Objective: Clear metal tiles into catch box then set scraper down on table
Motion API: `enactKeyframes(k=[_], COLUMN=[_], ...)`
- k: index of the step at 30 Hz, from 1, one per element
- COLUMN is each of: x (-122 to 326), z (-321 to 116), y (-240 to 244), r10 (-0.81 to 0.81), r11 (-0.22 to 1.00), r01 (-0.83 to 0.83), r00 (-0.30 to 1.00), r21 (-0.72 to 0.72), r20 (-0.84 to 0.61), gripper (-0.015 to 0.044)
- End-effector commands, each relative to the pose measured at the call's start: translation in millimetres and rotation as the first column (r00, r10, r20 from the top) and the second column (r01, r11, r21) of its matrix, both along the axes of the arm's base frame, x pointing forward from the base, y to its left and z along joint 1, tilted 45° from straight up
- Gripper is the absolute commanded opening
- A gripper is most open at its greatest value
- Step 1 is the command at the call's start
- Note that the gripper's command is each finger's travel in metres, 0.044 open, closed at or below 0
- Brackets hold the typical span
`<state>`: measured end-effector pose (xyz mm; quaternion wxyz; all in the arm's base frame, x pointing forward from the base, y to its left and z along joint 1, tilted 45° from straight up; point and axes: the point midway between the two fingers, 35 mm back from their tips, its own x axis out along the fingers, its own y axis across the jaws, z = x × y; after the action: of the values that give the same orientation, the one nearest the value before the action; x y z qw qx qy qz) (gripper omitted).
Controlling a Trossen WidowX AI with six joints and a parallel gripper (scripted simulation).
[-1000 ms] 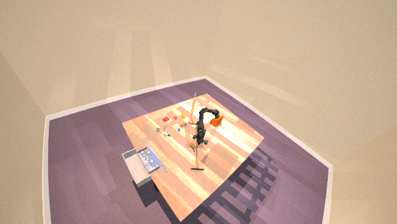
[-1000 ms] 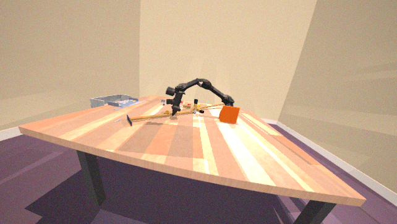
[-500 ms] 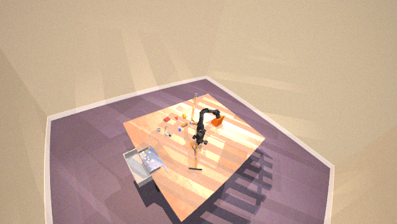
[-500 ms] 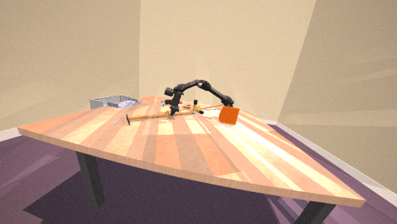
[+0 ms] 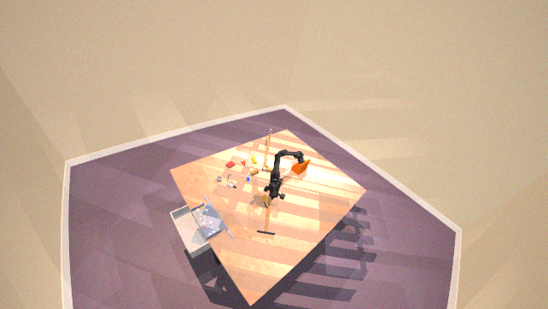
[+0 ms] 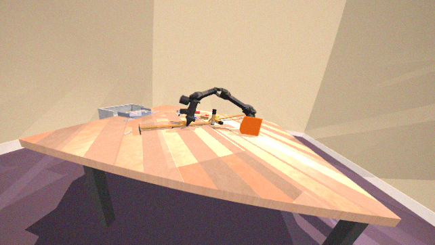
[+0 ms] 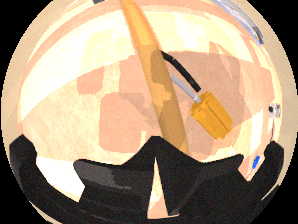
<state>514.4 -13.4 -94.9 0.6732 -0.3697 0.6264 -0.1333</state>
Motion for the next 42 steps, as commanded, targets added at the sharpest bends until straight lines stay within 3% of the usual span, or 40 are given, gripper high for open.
enactKeyframes(k=[1,29,42], x=[3.3,6.0,-9.4], z=[3.1,70.6,67.7], y=[-8.7,68.9,84.9], r10=[-0.009,-0.009,-0.009], r11=[1.0,1.0,1.0], r01=[0.009,0.009,0.009], r00=[1.0,1.0,1.0], r21=[-0.005,0.012,0.013], r20=[0.001,0.029,0.03], gripper=[0.0,0.0,0.0])
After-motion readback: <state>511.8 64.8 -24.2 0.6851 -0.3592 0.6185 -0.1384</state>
